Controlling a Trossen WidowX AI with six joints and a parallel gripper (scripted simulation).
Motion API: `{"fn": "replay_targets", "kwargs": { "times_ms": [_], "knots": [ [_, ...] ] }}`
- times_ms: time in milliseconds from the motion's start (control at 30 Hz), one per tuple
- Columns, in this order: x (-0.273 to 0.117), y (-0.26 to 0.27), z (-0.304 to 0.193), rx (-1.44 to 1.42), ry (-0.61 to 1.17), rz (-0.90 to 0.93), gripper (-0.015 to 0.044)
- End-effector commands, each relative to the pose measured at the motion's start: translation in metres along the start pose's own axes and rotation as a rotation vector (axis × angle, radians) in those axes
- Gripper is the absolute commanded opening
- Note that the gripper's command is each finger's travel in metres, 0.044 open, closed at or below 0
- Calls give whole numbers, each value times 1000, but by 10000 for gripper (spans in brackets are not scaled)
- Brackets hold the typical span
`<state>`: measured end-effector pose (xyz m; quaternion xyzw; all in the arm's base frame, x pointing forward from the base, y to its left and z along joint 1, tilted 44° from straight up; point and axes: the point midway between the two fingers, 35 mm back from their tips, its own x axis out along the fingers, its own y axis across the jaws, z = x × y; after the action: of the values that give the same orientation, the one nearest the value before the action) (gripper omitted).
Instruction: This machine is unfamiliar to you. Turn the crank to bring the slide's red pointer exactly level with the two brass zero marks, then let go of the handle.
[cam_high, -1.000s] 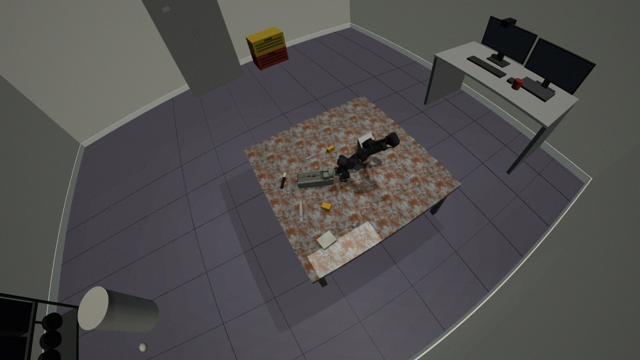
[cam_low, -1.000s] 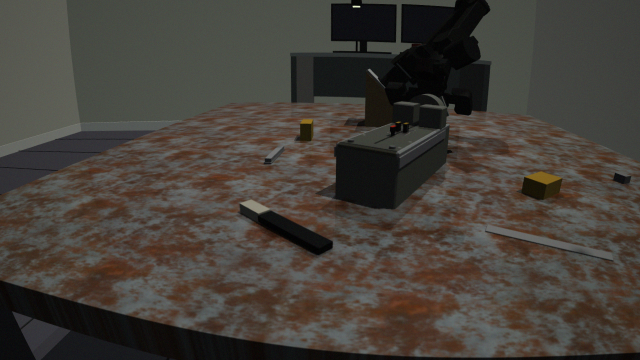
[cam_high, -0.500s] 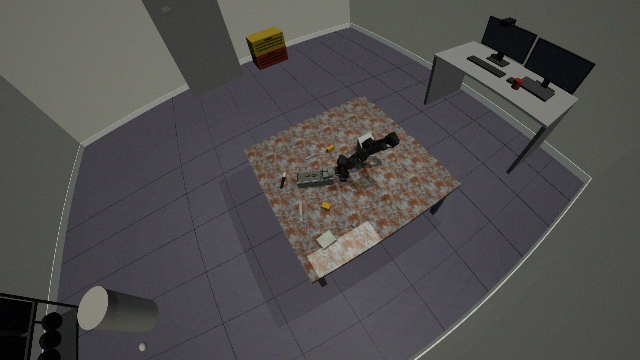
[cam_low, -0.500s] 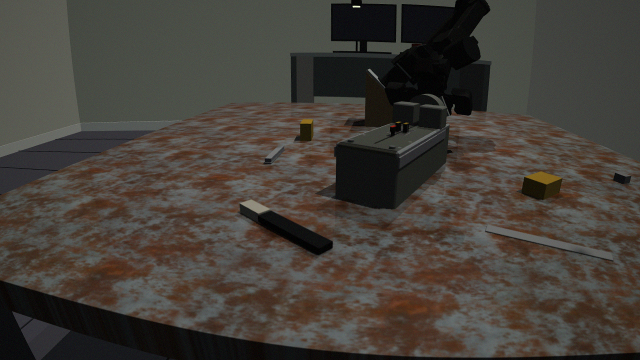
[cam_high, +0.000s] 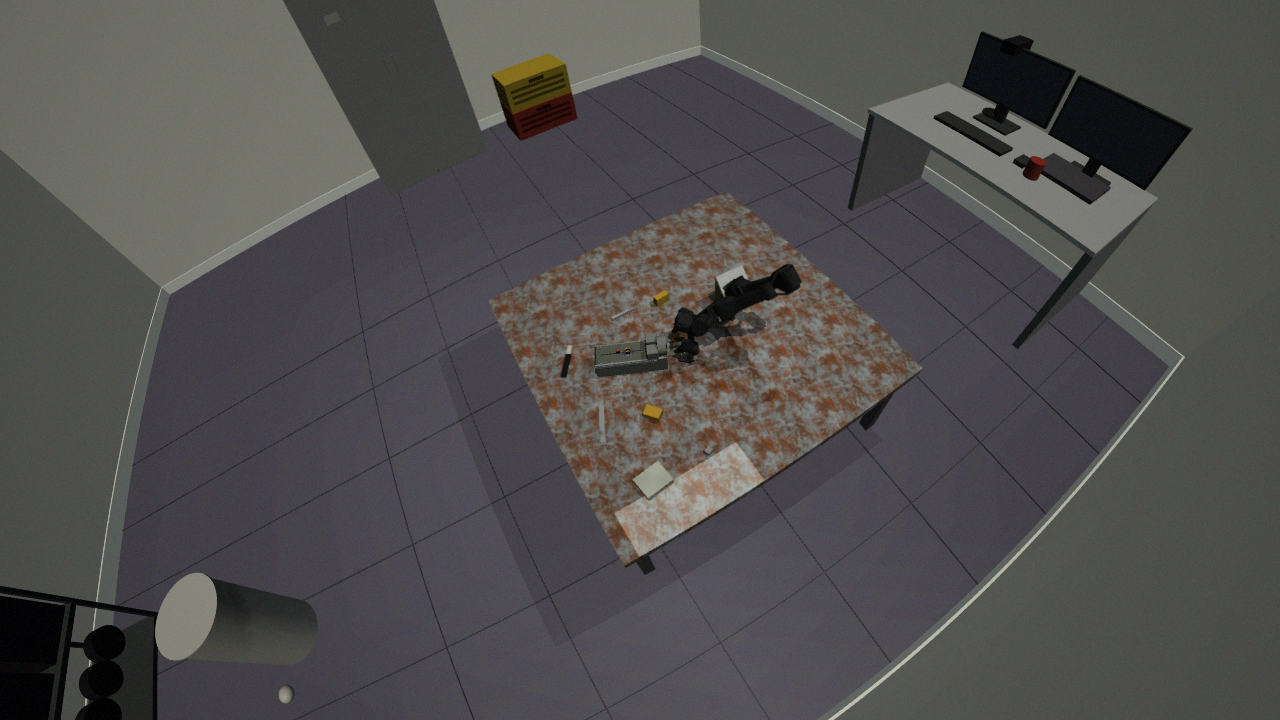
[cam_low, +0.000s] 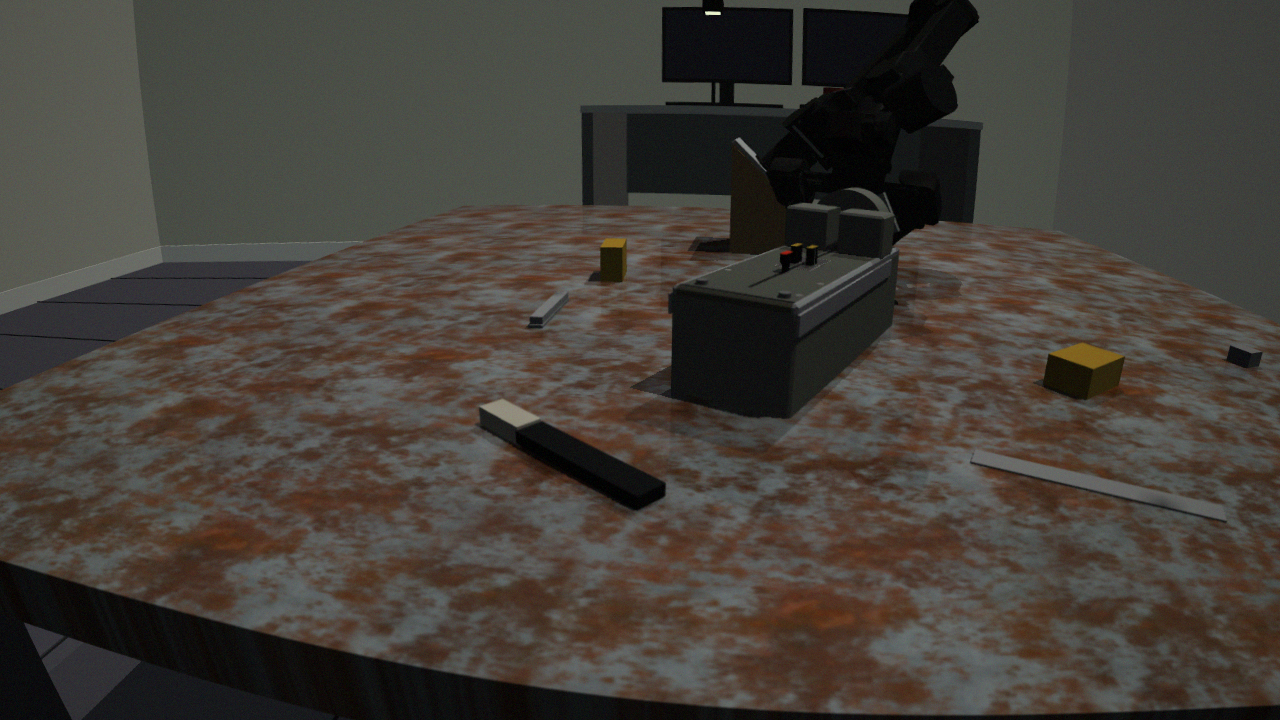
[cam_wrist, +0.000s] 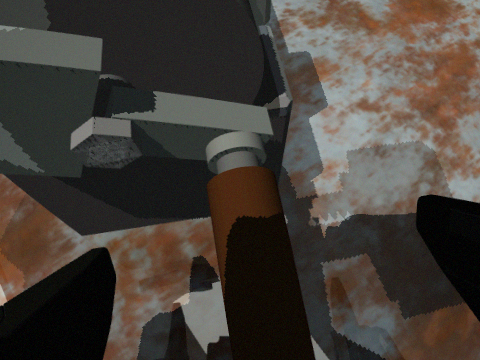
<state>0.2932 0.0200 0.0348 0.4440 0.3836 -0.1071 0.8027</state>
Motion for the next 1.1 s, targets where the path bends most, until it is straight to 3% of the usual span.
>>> {"fn": "replay_targets", "kwargs": {
  "times_ms": [0,433,867,1067],
  "knots": [
    [-9,5,12,-6,-11,14,440],
    [-39,4,44,-7,-11,9,440],
    [-95,0,98,-1,-11,2,440],
    [-93,3,108,-37,5,27,440]
  ]
}}
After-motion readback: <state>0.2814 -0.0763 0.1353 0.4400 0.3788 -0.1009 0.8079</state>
